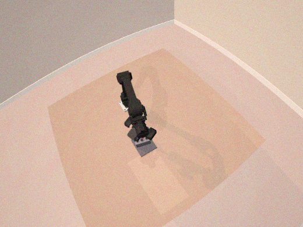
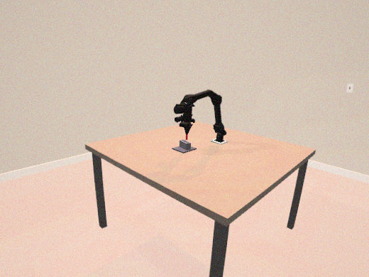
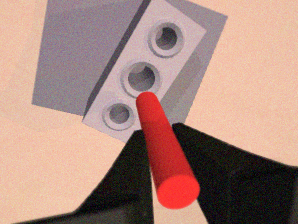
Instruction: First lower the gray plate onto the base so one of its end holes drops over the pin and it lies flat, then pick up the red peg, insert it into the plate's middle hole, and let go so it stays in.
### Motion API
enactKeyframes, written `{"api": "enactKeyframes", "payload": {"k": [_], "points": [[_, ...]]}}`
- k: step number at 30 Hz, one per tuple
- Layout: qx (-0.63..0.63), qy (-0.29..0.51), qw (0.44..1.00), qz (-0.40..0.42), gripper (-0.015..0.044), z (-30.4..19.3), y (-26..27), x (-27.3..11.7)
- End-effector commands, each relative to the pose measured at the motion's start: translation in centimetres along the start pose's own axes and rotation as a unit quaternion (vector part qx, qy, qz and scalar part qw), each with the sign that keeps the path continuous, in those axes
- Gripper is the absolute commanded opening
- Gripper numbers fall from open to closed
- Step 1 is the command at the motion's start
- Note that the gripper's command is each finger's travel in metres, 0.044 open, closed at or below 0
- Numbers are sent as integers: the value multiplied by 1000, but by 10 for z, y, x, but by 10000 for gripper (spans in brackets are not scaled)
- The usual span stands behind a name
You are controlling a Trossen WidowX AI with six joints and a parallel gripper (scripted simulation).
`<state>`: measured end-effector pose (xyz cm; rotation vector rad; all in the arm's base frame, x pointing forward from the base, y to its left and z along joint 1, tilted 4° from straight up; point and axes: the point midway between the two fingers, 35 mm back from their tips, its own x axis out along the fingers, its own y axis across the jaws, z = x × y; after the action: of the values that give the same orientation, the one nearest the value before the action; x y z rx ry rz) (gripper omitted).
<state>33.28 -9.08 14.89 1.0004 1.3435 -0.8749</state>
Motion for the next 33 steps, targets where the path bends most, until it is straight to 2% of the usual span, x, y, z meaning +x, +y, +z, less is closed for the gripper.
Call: {"api": "enactKeyframes", "payload": {"k": [1, 33], "points": [[-1, 4, 1000, -1, 0, 9, -1, 1], [0, 1, 1000, -1, 0, 10, -2, 5]]}}
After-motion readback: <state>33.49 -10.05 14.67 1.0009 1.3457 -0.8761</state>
